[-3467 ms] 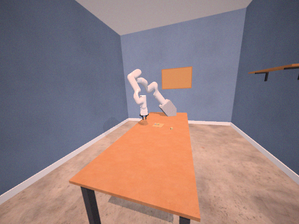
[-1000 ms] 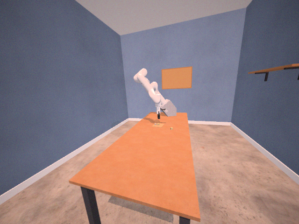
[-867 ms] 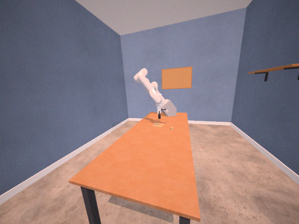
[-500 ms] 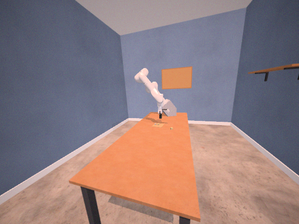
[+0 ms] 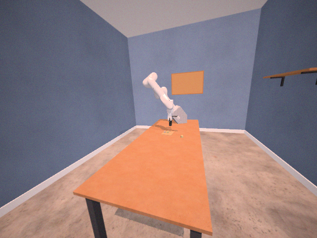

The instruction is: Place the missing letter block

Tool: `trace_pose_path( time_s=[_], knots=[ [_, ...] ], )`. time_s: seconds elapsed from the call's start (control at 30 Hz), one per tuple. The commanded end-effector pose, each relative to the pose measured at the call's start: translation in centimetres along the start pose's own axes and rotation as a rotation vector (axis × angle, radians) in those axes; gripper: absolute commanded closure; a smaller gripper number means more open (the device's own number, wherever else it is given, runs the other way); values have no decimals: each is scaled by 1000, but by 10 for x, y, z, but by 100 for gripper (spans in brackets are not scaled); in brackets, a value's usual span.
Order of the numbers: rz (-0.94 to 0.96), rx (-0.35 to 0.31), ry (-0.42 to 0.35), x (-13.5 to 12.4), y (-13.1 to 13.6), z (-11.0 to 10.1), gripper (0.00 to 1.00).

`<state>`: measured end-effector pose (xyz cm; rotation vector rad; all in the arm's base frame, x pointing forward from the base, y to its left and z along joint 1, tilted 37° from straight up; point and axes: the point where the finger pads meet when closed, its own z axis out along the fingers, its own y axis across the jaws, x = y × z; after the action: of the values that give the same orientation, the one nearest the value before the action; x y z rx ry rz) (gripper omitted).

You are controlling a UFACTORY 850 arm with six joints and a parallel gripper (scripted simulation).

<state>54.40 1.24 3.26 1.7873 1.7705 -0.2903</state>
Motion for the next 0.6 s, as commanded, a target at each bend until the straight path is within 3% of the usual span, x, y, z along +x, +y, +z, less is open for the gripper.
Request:
trace_pose_path(
  time_s=[0.0, 0.3, 0.57],
  knots=[
    [0, -1, 1, 0, 1, 0, 79],
    [0, -2, 0, 0, 1, 11, 79],
    [0, -2, 0, 0, 1, 44, 79]
  ],
)
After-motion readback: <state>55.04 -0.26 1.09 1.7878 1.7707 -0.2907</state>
